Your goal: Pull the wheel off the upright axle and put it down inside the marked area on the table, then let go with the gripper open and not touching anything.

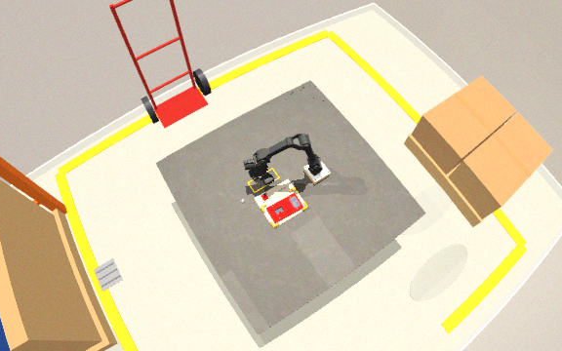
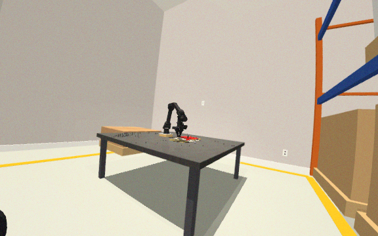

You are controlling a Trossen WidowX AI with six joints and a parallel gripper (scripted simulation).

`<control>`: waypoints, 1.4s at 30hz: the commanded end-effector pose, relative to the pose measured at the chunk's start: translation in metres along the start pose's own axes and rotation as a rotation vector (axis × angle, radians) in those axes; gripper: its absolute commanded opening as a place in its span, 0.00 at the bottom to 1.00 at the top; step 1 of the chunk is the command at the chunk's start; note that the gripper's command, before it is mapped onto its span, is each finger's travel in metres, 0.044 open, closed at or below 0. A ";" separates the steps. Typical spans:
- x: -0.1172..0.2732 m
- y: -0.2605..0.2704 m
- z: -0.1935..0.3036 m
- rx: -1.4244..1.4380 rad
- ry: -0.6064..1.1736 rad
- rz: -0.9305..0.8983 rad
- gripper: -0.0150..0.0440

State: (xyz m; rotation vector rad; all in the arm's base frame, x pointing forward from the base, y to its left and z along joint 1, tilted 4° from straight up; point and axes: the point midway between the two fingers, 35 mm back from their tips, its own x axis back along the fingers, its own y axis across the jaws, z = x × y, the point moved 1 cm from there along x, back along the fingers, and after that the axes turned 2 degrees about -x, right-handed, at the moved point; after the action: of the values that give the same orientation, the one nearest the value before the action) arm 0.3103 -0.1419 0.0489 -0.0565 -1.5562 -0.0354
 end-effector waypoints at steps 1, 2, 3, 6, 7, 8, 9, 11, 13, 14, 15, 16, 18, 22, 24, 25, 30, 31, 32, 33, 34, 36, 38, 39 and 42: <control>-0.033 0.001 0.005 0.006 0.025 -0.006 0.25; -0.039 0.002 0.006 0.006 0.025 -0.006 0.25; -0.044 0.002 0.007 0.006 0.025 -0.006 0.25; -0.048 0.002 0.008 0.006 0.025 -0.006 0.25; -0.048 0.002 0.008 0.006 0.025 -0.006 0.25; -0.048 0.002 0.008 0.006 0.025 -0.006 0.25; -0.048 0.002 0.008 0.006 0.025 -0.006 0.25; -0.048 0.002 0.008 0.006 0.025 -0.006 0.25; -0.048 0.002 0.008 0.006 0.025 -0.006 0.25; -0.048 0.002 0.008 0.006 0.025 -0.006 0.25; -0.048 0.002 0.008 0.006 0.025 -0.006 0.25; -0.043 0.002 0.006 0.000 0.013 -0.005 0.30; -0.043 0.002 0.006 0.000 0.013 -0.005 0.39; -0.043 0.002 0.006 0.000 0.013 -0.005 0.57; -0.043 0.002 0.006 0.000 0.013 -0.005 0.65; -0.043 0.002 0.006 0.000 0.013 -0.005 0.70; -0.019 0.001 0.003 0.003 0.018 -0.006 0.76; -0.010 0.001 0.003 0.003 0.020 -0.006 0.76; 0.000 0.001 0.003 0.004 0.021 -0.006 0.76; 0.009 0.001 0.003 0.005 0.023 -0.006 0.76; 0.015 0.002 0.004 0.006 0.024 -0.006 0.76; 0.017 0.002 0.004 0.006 0.025 -0.006 0.76; 0.017 0.002 0.004 0.006 0.025 -0.006 0.76; 0.010 0.001 0.002 0.005 0.015 -0.006 0.81; 0.017 0.005 0.010 0.008 0.012 -0.012 0.94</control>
State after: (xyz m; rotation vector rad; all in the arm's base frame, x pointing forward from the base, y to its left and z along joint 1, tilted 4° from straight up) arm 0.3083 -0.1403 0.0615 -0.0494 -1.5450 -0.0359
